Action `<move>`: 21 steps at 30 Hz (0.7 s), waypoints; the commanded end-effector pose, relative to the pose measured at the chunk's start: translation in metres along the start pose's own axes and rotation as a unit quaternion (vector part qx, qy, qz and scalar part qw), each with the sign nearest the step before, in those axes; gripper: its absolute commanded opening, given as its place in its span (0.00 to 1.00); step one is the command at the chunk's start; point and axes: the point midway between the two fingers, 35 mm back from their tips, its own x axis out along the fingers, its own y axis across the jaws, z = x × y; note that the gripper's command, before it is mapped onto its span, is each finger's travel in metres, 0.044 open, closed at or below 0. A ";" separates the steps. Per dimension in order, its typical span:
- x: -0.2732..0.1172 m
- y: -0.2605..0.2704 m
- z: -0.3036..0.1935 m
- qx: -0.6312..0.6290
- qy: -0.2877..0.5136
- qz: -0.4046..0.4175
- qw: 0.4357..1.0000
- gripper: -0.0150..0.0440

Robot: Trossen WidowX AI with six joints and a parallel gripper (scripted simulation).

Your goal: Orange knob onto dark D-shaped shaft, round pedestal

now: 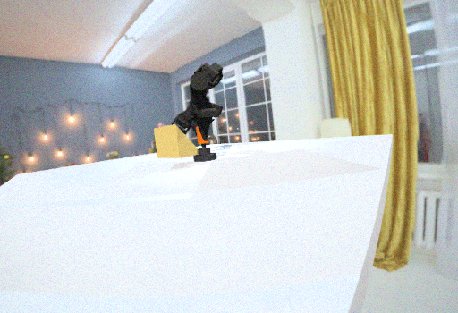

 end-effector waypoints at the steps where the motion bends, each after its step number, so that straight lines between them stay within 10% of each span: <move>1: 0.001 -0.001 0.000 -0.003 -0.001 -0.001 1.000 0.25; 21: -0.001 0.000 0.000 -0.108 0.000 -0.001 0.994 0.25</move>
